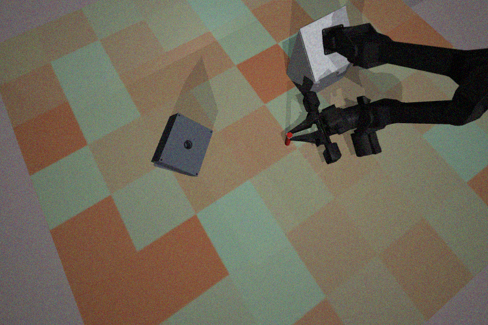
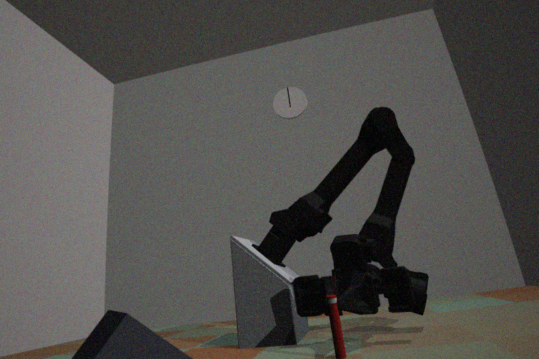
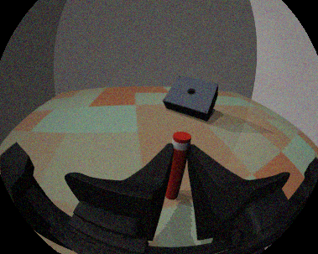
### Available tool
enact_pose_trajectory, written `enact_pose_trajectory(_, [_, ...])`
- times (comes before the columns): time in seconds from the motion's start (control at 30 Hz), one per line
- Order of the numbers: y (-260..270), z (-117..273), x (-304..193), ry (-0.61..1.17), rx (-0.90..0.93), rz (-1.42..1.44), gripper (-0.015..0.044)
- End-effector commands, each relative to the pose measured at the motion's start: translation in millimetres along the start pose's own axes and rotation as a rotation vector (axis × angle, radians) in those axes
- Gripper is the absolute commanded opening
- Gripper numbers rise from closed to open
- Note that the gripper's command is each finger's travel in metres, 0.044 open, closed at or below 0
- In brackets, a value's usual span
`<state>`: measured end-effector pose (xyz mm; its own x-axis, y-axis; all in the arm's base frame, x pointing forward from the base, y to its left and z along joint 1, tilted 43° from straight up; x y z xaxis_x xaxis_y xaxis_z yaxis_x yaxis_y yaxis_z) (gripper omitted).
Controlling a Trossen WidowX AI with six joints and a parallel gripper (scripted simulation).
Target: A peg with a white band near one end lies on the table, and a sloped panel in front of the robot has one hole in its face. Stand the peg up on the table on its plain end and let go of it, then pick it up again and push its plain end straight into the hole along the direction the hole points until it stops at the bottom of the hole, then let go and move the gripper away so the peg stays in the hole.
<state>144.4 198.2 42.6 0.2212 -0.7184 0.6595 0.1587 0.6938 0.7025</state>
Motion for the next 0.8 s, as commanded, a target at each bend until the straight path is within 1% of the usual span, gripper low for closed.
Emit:
enact_pose_trajectory(0.0, [-0.4,1.0,-2.2,0.001,0.000,0.000,0.0050])
enact_pose_trajectory(0.7, [-5.3,4.0,-3.6,-0.028,0.009,0.005,0.0050])
enact_pose_trajectory(0.73, [-4.9,3.3,-1.5,-0.030,0.009,0.005,0.0056])
enact_pose_trajectory(0.77, [-5.1,3.4,-1.5,-0.031,0.010,0.006,0.0082])
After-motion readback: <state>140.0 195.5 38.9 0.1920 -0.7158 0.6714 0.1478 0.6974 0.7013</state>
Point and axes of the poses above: the point midway between the two fingers, 35 mm back from their tips, its own z axis back along the fingers, its own y axis across the jaws, x = y × z, the point moved 1 cm from there along z, back along the fingers, and after that the axes turned 5 degrees about -z, right-handed, at the moved point
